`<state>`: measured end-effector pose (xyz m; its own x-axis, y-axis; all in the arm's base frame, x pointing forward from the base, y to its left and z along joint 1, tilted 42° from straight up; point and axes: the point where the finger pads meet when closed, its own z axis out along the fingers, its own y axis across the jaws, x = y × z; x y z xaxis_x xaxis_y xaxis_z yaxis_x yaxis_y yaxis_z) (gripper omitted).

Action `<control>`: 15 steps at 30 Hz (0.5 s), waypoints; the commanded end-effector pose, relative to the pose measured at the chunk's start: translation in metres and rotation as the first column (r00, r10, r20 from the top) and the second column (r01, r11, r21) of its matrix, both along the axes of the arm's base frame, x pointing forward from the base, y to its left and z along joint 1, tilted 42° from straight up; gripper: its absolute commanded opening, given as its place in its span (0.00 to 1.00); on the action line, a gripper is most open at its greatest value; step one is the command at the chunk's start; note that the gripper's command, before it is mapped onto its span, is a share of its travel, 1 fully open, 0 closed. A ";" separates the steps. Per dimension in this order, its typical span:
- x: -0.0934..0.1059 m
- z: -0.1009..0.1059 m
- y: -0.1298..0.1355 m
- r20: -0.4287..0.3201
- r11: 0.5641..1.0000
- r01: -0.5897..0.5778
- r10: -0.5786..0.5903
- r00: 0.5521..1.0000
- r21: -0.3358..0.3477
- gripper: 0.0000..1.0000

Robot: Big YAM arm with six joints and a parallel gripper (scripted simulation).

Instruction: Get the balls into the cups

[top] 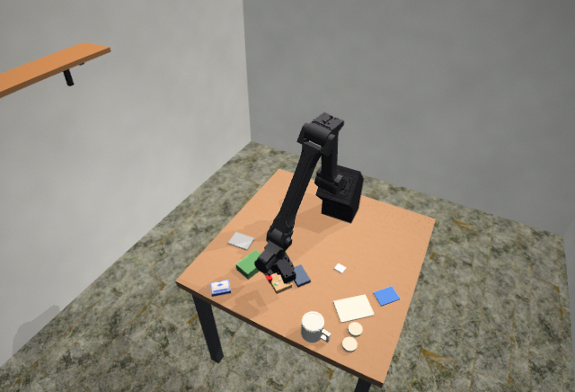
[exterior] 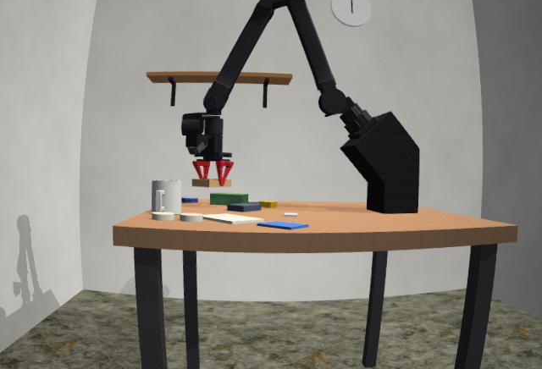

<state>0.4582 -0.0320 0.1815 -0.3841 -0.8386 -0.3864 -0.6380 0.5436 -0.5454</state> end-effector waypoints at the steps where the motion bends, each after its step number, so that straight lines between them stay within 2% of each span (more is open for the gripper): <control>1: 0.008 0.036 0.002 0.059 1.000 -0.012 0.012 0.998 -0.005 0.67; 15: 0.010 0.023 -0.006 0.023 1.000 -0.003 0.003 1.000 0.002 0.67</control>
